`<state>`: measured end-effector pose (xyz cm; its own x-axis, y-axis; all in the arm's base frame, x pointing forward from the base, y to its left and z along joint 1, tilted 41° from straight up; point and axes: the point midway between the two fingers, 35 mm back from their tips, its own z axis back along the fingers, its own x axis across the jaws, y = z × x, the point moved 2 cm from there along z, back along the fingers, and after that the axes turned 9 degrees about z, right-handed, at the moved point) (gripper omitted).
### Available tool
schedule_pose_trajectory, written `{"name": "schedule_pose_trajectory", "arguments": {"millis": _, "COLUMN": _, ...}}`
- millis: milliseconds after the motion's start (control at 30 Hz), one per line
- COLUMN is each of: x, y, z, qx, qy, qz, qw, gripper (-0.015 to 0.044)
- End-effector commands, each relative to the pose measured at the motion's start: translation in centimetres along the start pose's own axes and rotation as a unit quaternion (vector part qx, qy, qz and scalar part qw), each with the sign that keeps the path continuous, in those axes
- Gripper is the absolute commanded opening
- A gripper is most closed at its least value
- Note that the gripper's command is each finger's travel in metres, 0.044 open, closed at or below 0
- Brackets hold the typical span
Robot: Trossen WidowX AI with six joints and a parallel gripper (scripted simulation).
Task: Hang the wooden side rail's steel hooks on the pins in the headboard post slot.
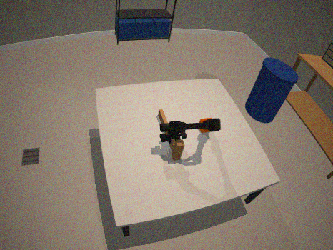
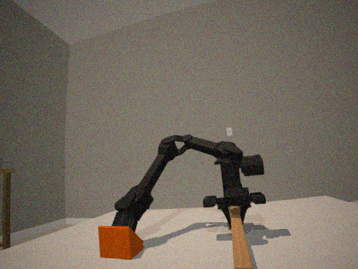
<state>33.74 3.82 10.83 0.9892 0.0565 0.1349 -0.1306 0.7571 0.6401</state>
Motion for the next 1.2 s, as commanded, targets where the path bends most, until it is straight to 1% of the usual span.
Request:
{"name": "schedule_pose_trajectory", "arguments": {"millis": 0, "x": 0.2, "y": 0.1, "z": 0.2, "qx": 0.002, "qy": -0.007, "qz": 0.004, "qw": 1.000, "gripper": 0.0000}}
{"name": "schedule_pose_trajectory", "arguments": {"millis": 333, "x": 0.2, "y": 0.1, "z": 0.0, "qx": 0.002, "qy": -0.007, "qz": 0.004, "qw": 1.000, "gripper": 0.0000}}
{"name": "schedule_pose_trajectory", "arguments": {"millis": 733, "x": 0.0, "y": 0.0, "z": -0.1, "qx": 0.000, "qy": -0.001, "qz": 0.000, "qw": 1.000, "gripper": 0.0315}}
{"name": "schedule_pose_trajectory", "arguments": {"millis": 800, "x": 0.0, "y": -0.1, "z": 0.8, "qx": 0.000, "qy": -0.002, "qz": 0.000, "qw": 1.000, "gripper": 0.0368}}
{"name": "schedule_pose_trajectory", "arguments": {"millis": 900, "x": -0.1, "y": -0.1, "z": 3.3, "qx": 0.001, "qy": -0.006, "qz": 0.003, "qw": 1.000, "gripper": 0.0440}}
{"name": "schedule_pose_trajectory", "arguments": {"millis": 967, "x": -0.1, "y": -0.1, "z": 3.9, "qx": 0.002, "qy": -0.007, "qz": 0.004, "qw": 1.000, "gripper": 0.0440}}
{"name": "schedule_pose_trajectory", "arguments": {"millis": 1100, "x": -0.1, "y": -0.1, "z": 3.9, "qx": 0.002, "qy": -0.007, "qz": 0.004, "qw": 1.000, "gripper": 0.0440}}
{"name": "schedule_pose_trajectory", "arguments": {"millis": 1167, "x": -0.2, "y": -0.8, "z": 3.9, "qx": 0.001, "qy": -0.007, "qz": 0.004, "qw": 1.000, "gripper": 0.0440}}
